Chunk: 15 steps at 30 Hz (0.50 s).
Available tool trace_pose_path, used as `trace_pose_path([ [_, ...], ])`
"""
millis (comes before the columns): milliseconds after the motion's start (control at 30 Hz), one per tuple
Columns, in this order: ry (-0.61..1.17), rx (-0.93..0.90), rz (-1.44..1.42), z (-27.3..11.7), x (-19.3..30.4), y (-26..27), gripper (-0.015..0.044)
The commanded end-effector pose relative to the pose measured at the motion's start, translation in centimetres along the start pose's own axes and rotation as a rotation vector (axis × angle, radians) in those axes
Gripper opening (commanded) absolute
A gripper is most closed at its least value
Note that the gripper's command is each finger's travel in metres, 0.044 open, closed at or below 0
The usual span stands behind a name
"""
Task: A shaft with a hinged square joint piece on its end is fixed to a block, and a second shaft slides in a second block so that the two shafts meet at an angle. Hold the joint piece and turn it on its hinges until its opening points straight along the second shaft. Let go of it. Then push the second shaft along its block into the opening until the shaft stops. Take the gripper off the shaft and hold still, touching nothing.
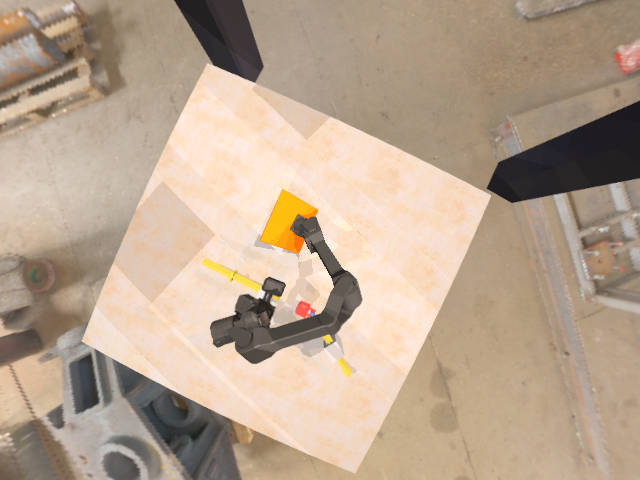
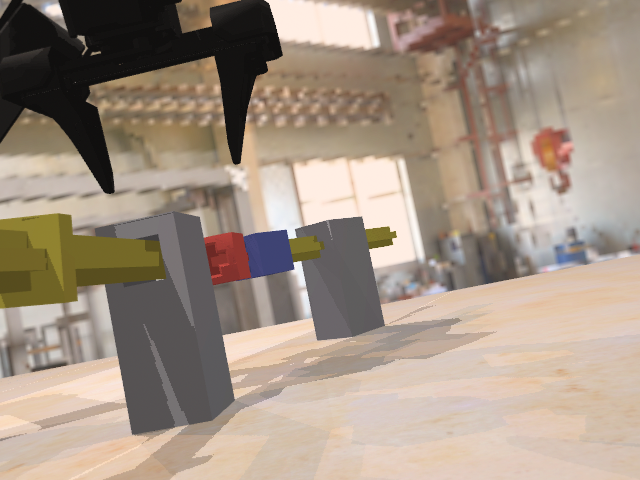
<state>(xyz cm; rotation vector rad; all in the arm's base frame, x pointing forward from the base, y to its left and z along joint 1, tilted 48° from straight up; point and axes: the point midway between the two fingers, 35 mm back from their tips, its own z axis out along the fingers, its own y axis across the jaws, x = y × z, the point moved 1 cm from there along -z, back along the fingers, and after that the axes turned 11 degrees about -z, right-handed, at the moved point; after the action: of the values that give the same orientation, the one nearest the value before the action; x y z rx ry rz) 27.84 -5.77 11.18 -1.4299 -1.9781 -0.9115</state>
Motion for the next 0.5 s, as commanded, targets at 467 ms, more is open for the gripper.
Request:
trace_pose_path([
  [467, 0.019, 0.004, -0.039, 0.8, 0.5, 0.0, 0.0440],
])
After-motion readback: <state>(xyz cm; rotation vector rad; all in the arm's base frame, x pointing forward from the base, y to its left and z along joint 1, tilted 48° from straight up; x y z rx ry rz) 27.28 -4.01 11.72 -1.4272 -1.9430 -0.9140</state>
